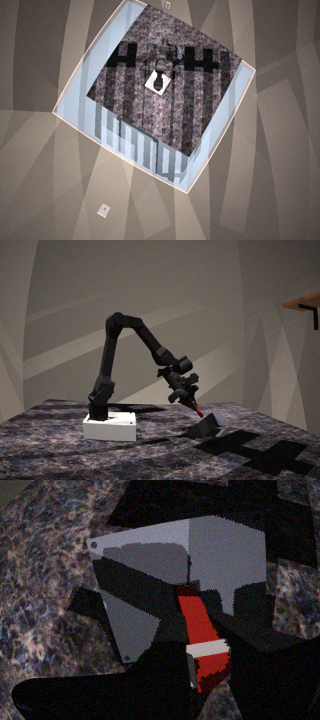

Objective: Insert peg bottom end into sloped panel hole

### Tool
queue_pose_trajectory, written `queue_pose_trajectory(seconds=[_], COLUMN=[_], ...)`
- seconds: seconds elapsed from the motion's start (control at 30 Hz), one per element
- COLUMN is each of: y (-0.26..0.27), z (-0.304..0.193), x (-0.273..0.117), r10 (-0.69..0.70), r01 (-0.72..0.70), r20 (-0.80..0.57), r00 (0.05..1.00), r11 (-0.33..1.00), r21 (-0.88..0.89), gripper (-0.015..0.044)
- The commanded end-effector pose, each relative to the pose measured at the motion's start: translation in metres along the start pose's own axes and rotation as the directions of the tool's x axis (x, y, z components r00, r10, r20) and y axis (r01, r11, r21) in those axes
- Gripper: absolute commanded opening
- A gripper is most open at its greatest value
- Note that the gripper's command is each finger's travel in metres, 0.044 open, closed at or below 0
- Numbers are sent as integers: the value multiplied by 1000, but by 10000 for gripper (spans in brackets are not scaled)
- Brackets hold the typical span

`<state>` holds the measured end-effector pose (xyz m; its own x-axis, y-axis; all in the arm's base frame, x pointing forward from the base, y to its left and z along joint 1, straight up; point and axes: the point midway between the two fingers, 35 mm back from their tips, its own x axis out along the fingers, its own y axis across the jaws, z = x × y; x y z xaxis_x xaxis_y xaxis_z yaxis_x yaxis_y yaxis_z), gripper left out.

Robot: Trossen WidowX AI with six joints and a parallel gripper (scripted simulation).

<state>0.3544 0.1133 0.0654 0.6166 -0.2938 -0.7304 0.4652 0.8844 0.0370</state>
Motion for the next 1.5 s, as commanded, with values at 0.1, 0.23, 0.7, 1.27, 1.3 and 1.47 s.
queue_pose_trajectory(seconds=[0.1, 0.23, 0.7, 1.27, 1.3, 1.47], y=[-2, -3, -5, -3, -3, -3], z=[-3, -4, -6, -6, -6, -6], x=[0, 0, 3, 9, 9, 11], r10=[-1, -1, -1, -1, -1, -1], r01=[1, 1, 1, 1, 1, 1], r20=[0, 0, 0, 0, 0, 0], r00=[1000, 1000, 1000, 1000, 1000, 1000], r11=[1000, 1000, 1000, 1000, 1000, 1000], r21=[1, 1, 1, 1, 1, 1], gripper=[0, 0, 0, 0, 0, 0])
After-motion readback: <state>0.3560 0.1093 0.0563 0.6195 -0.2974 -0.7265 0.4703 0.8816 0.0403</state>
